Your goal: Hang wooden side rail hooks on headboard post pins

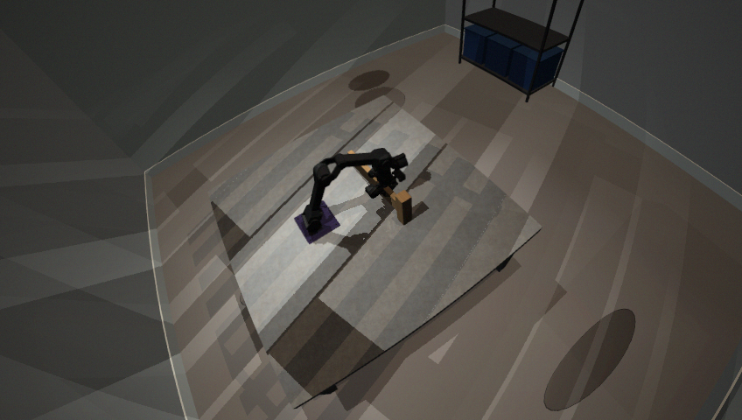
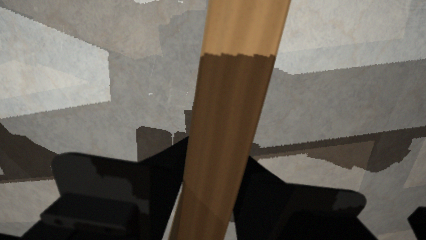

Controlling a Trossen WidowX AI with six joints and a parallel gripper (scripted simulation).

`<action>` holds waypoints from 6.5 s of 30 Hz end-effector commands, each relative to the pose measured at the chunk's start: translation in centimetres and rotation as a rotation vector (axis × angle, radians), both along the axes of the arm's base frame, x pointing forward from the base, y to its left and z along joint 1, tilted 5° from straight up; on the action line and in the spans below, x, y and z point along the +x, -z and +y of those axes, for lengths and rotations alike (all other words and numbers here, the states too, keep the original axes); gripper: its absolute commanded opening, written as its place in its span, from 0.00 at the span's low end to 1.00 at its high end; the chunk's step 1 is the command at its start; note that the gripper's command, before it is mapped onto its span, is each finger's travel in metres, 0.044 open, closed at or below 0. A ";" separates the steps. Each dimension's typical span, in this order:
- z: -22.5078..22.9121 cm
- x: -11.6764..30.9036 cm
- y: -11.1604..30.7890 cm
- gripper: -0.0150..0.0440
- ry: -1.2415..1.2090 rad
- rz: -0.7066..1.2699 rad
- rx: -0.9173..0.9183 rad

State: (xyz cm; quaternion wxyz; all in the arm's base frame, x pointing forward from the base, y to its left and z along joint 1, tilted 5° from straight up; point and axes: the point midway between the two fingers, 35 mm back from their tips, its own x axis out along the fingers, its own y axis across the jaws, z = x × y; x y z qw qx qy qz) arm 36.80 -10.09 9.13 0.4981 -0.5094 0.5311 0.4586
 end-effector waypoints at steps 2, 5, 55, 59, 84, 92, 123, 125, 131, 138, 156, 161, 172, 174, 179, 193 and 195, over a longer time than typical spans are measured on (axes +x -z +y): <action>-0.1 0.2 -0.2 0.25 -0.002 -0.008 -0.003; -0.2 0.2 -0.2 0.25 -0.002 -0.008 -0.003; -0.6 0.2 -0.4 0.25 -0.002 -0.008 -0.004; -0.7 0.1 -0.3 0.25 -0.002 -0.008 -0.004; -1.0 0.0 -0.3 0.25 -0.002 -0.008 -0.004; -1.0 0.0 -0.3 0.25 -0.002 -0.008 -0.004; -1.3 -0.1 -0.2 0.25 -0.002 -0.008 -0.004; -1.4 -0.1 -0.2 0.25 -0.002 -0.008 -0.004; -1.4 -0.1 -0.3 0.25 -0.002 -0.008 -0.004; -1.5 -0.1 -0.3 0.25 -0.002 -0.008 -0.004; -1.6 0.1 -0.5 0.25 -0.002 -0.008 -0.005; -1.5 -0.1 -0.1 0.39 0.001 0.000 -0.001; -1.5 -0.1 -0.8 0.88 0.000 -0.001 -0.001; -1.3 -0.1 -2.2 0.97 -0.001 -0.004 -0.003; -1.2 -0.2 -4.1 1.00 -0.002 -0.008 -0.004; 1.5 0.1 -3.9 1.00 -0.011 -0.009 0.000; 1.5 0.1 -3.9 1.00 -0.011 -0.009 0.000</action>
